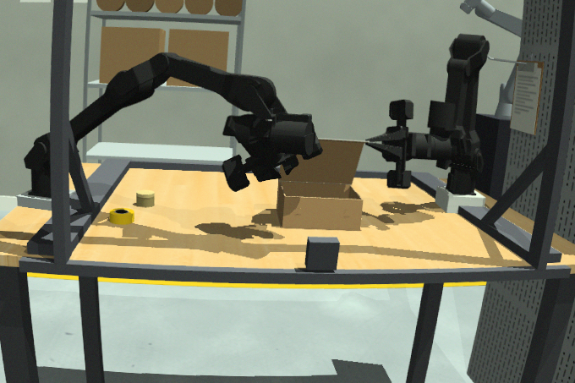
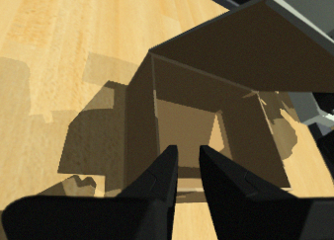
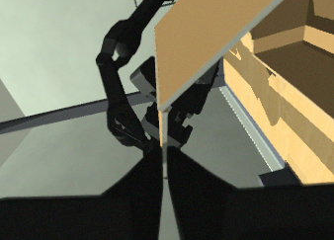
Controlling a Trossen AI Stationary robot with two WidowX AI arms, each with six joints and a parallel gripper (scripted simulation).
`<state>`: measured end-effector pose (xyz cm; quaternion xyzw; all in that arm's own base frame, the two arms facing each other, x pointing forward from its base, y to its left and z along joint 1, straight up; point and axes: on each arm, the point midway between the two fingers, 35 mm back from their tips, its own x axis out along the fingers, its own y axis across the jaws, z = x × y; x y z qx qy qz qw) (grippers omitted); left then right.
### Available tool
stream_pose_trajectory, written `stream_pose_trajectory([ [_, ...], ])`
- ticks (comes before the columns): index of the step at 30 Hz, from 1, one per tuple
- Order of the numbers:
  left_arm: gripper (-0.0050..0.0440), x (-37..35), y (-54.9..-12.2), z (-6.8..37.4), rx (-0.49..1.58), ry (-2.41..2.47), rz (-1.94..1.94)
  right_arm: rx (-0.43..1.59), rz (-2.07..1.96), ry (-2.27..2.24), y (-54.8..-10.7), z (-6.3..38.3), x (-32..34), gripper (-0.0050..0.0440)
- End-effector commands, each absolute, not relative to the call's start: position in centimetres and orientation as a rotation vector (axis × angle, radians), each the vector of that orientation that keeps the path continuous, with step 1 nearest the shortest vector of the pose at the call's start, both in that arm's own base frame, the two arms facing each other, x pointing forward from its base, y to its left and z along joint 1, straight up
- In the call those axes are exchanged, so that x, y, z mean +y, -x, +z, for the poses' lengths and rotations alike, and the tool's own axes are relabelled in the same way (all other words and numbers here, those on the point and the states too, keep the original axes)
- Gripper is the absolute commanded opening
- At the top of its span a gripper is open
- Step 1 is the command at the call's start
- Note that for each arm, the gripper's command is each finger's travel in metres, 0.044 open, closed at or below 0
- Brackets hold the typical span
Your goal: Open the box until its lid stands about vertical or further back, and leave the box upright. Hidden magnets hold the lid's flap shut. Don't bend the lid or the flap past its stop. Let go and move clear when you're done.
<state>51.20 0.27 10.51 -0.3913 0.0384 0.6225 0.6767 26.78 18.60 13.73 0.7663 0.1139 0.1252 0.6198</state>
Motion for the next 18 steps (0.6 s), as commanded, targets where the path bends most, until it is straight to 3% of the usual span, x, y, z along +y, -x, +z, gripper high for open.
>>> stream_pose_trajectory([
  [1, 0.006, 0.5, -51.6, 11.6, 0.069, 0.898, 1.39, 0.255, 0.301, -1.773, -26.8, 14.1, 18.7, 0.0009],
  [18, 0.006, 0.4, -51.7, 10.4, 0.079, 0.885, 1.395, 0.255, 0.301, -1.773, -26.8, 14.1, 18.7, 0.0009],
])
